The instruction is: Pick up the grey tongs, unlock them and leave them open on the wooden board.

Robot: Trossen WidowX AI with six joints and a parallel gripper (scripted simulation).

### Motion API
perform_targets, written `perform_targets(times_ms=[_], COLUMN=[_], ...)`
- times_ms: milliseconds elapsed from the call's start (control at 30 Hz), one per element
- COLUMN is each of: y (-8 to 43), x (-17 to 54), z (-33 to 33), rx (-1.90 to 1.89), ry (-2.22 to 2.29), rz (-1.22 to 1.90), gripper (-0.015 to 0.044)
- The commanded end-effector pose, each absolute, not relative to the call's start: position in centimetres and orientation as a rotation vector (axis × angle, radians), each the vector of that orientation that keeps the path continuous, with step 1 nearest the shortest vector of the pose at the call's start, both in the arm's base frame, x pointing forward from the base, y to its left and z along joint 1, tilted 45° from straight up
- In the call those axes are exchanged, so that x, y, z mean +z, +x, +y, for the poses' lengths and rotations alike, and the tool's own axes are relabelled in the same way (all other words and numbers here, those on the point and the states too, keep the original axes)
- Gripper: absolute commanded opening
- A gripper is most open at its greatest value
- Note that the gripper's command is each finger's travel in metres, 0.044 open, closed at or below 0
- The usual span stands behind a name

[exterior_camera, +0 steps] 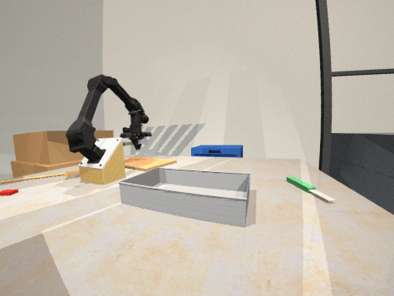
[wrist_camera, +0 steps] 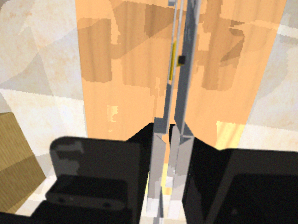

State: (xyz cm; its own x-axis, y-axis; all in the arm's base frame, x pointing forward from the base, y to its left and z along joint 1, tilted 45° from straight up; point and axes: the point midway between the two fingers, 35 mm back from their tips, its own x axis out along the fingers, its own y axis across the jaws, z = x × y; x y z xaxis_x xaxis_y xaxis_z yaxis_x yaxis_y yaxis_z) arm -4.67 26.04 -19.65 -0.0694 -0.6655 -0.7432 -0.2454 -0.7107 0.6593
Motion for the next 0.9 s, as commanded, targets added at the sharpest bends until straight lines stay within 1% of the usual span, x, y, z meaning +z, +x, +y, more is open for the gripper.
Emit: perform_targets(times_ms=[0, 867], y=[-4.8, -5.0], x=[-20.2, -22.3], z=[25.3, 22.7], rx=[-1.842, -1.842], ry=[1.880, 1.878], rz=[-0.995, -0.996], gripper=[-0.0150, -0.0150])
